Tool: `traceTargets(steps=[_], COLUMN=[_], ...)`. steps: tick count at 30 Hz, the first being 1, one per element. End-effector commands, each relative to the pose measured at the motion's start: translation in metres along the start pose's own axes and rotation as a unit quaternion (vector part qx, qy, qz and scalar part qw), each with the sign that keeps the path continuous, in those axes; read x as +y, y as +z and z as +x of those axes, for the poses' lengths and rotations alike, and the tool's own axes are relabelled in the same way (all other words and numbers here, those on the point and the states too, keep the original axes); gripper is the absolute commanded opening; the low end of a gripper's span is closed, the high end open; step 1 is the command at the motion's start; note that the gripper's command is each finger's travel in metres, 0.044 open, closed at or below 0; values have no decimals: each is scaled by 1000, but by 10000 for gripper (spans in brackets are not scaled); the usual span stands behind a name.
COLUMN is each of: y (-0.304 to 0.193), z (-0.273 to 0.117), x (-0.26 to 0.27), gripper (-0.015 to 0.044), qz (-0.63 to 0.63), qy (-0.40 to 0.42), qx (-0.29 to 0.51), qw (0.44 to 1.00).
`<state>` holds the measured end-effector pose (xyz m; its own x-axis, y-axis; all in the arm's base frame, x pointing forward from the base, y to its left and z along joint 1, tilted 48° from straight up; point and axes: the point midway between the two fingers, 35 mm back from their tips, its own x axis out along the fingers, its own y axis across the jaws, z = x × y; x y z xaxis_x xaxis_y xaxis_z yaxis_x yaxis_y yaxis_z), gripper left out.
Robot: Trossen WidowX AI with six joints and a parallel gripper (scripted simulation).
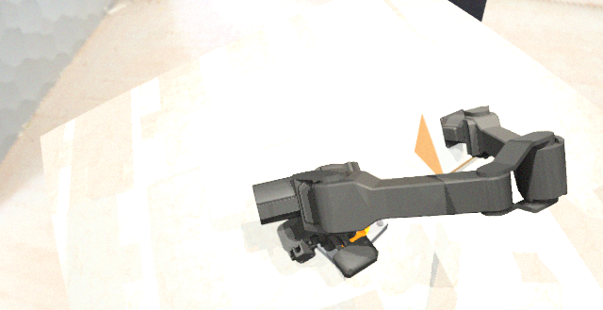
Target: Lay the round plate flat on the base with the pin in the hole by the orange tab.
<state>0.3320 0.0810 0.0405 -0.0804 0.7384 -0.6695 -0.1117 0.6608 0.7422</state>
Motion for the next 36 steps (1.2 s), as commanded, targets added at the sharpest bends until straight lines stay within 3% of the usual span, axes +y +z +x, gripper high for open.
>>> traceTargets(steps=[1, 36], y=[-5, -36], z=[3, -1], x=[5, 21], gripper=[0, 0], qz=[4, 4], qy=[2, 3], qx=[5, 6], qw=[1000, 1000])
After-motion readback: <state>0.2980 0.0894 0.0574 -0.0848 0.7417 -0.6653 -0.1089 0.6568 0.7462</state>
